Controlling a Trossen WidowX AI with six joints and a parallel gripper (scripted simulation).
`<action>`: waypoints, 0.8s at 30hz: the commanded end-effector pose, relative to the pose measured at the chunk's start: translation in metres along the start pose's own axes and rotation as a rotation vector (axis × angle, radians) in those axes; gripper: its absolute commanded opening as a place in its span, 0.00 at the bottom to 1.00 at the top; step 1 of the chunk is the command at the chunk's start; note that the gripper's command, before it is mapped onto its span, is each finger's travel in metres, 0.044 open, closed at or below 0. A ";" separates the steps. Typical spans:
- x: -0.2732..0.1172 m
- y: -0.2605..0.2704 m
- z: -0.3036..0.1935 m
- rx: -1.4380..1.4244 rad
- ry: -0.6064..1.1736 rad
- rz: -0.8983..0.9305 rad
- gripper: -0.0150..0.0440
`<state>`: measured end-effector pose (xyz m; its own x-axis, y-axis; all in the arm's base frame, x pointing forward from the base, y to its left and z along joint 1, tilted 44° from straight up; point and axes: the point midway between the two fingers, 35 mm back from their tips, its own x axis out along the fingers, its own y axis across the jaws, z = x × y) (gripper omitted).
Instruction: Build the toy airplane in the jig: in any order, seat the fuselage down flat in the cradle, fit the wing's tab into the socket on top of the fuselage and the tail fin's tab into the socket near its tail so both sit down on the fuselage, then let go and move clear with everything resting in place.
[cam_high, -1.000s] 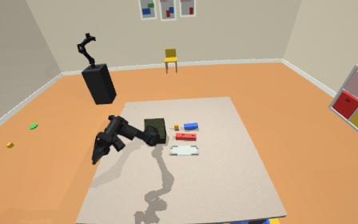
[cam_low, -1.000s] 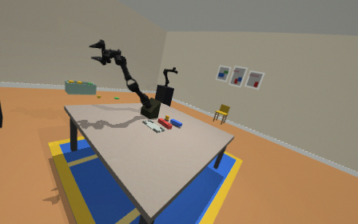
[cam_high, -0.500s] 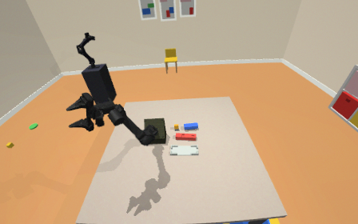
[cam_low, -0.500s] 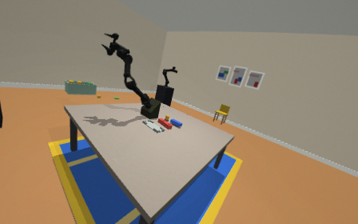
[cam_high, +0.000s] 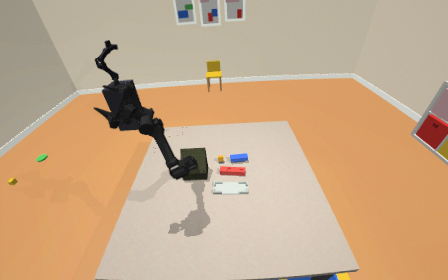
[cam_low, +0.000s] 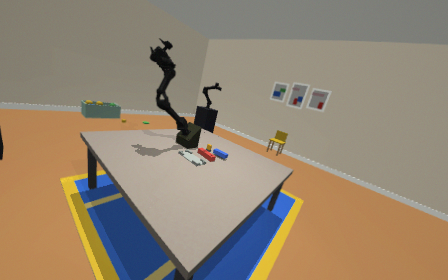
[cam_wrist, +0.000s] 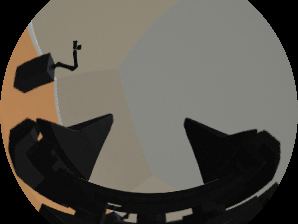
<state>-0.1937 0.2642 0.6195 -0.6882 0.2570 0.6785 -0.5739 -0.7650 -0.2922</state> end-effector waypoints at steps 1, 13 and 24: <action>-0.016 -0.040 -0.034 0.030 0.107 -0.131 1.00; -0.088 -0.137 -0.100 0.082 0.351 -0.496 1.00; -0.233 -0.228 -0.165 0.177 0.620 -1.005 1.00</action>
<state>-0.0148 0.4631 0.4553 -0.2087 0.9546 0.2126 -0.9322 -0.2599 0.2518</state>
